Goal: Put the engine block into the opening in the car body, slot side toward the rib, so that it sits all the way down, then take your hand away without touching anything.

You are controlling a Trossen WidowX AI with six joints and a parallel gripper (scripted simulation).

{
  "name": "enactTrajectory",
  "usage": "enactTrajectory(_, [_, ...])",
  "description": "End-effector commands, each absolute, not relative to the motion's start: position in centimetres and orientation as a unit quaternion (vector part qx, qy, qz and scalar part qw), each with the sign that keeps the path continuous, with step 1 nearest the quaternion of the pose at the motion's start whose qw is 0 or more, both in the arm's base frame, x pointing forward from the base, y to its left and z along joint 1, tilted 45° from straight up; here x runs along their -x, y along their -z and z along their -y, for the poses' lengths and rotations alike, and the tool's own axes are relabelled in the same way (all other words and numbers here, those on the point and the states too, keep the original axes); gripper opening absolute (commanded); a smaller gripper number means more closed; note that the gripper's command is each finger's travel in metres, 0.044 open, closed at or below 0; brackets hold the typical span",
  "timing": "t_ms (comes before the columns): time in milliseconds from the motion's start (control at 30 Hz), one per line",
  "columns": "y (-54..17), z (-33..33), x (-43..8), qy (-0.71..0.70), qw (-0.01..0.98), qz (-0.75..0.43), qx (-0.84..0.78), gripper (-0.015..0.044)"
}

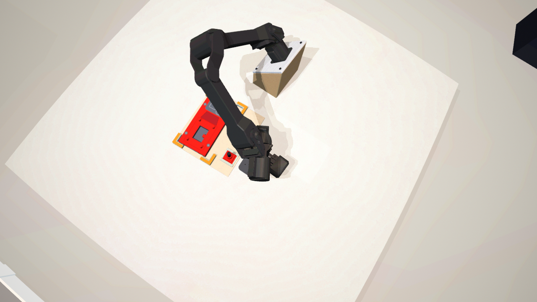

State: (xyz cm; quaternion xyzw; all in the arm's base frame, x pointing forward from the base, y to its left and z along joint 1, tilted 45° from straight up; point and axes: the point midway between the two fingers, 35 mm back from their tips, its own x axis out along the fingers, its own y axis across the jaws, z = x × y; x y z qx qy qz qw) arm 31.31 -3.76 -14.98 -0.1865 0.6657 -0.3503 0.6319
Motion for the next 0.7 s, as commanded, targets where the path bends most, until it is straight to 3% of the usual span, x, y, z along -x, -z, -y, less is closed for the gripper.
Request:
enactTrajectory(0, [15.0, 3.8, -31.3, 0.350, 0.632, -0.665, 0.189, 0.0177])
enactTrajectory(300, [15.0, 3.8, -31.3, 0.350, 0.632, -0.665, 0.189, 0.0098])
enactTrajectory(433, [14.7, 3.5, -31.5, 0.350, 0.632, -0.665, 0.188, 0.0000])
enactTrajectory(667, [13.3, 2.0, -32.1, 0.349, 0.633, -0.665, 0.187, 0.0000])
